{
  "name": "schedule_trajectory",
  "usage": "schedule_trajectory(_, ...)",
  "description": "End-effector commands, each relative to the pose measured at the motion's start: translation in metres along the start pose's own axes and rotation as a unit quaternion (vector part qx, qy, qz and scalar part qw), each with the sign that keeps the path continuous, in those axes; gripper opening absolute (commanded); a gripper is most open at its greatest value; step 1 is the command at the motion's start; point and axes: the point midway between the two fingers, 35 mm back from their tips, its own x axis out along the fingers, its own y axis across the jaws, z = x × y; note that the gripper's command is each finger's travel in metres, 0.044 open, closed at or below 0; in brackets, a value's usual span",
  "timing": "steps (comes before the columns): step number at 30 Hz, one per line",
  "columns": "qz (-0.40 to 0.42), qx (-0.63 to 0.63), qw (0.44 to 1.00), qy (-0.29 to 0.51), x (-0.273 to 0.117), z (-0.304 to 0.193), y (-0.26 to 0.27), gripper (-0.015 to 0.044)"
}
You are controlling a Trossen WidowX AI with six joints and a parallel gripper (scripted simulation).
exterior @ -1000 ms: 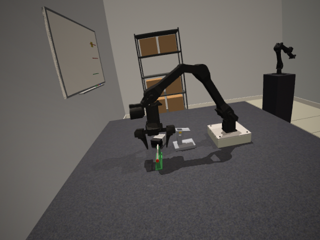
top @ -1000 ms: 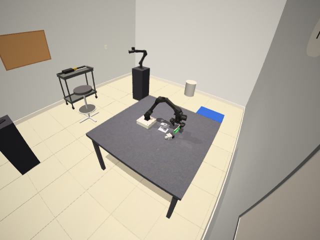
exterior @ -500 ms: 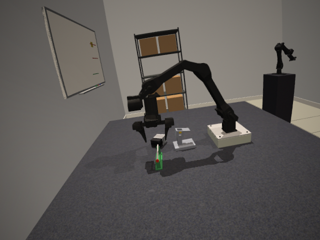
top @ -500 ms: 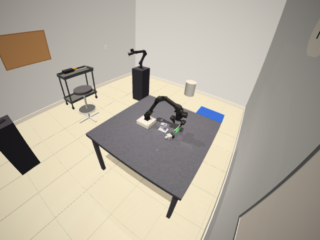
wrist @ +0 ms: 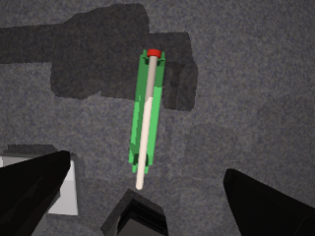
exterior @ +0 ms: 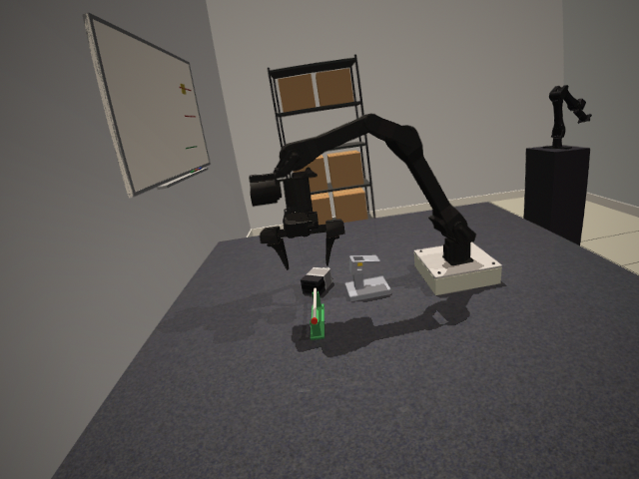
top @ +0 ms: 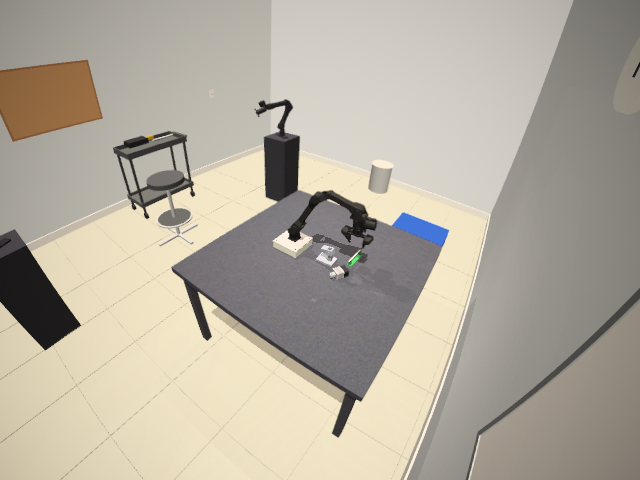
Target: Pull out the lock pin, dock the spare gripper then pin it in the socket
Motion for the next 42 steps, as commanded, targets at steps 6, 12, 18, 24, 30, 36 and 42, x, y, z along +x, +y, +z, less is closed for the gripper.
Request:
schedule_trajectory(6,-0.003,0.005,1.000,0.001,-0.024,0.000,-0.001,0.0440)
schedule_trajectory(12,-0.008,0.167,0.984,0.056,-0.018,-0.106,-0.004,0.0440)
schedule_trajectory(18,-0.009,0.233,0.969,0.079,-0.016,-0.149,0.004,0.0440)
schedule_trajectory(24,-0.008,0.233,0.969,0.079,-0.002,-0.152,0.002,0.0440)
schedule_trajectory(30,-0.008,0.234,0.969,0.078,0.037,-0.157,0.002,0.0440)
schedule_trajectory(36,-0.007,0.234,0.969,0.078,0.054,-0.157,0.002,0.0440)
schedule_trajectory(42,-0.007,0.234,0.969,0.078,0.062,-0.158,0.002,0.0440)
